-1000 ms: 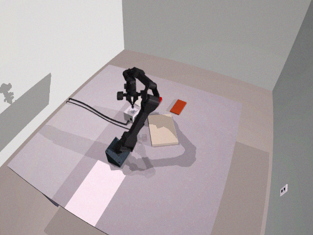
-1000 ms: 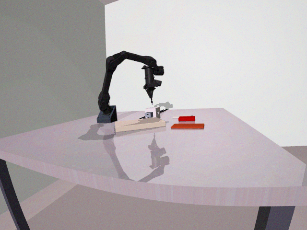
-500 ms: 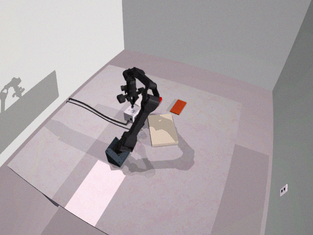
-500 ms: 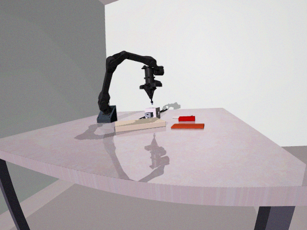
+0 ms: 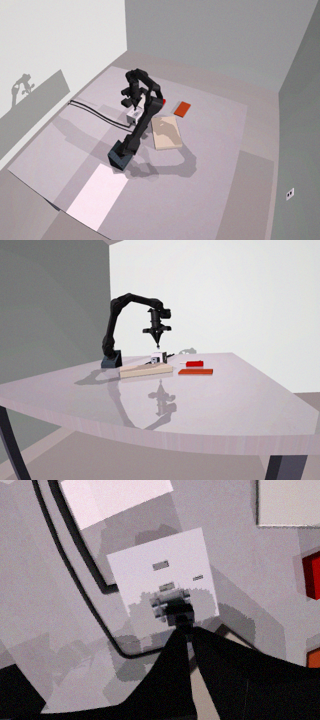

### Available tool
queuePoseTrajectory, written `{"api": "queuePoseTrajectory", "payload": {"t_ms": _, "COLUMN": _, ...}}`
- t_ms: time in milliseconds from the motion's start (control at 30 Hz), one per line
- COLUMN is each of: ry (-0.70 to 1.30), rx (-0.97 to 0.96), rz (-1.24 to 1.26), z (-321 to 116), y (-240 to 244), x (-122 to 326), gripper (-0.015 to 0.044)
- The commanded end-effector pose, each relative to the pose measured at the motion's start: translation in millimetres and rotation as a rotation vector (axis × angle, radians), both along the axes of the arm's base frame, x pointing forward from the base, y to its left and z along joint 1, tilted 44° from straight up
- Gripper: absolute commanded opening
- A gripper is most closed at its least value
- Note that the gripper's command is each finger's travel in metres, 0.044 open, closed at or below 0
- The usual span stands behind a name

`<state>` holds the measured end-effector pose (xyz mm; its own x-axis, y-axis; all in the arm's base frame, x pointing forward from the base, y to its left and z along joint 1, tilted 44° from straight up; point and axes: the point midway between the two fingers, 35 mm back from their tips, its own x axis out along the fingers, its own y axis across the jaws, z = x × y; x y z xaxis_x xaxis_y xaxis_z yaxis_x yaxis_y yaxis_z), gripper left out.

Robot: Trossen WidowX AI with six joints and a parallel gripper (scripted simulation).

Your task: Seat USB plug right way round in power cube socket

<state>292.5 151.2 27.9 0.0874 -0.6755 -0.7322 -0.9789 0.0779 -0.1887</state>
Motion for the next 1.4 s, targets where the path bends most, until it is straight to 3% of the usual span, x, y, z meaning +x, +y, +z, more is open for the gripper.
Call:
{"api": "queuePoseTrajectory", "payload": {"t_ms": 0, "ry": 0.062, "rx": -0.007, "rz": 0.066, "z": -0.2, "y": -0.4, "x": 0.2, "gripper": 0.0}}
{"api": "queuePoseTrajectory", "payload": {"t_ms": 1367, "ry": 0.072, "rx": -0.015, "rz": 0.077, "z": -1.1, "y": -3.7, "x": 0.1, "gripper": 0.0}}
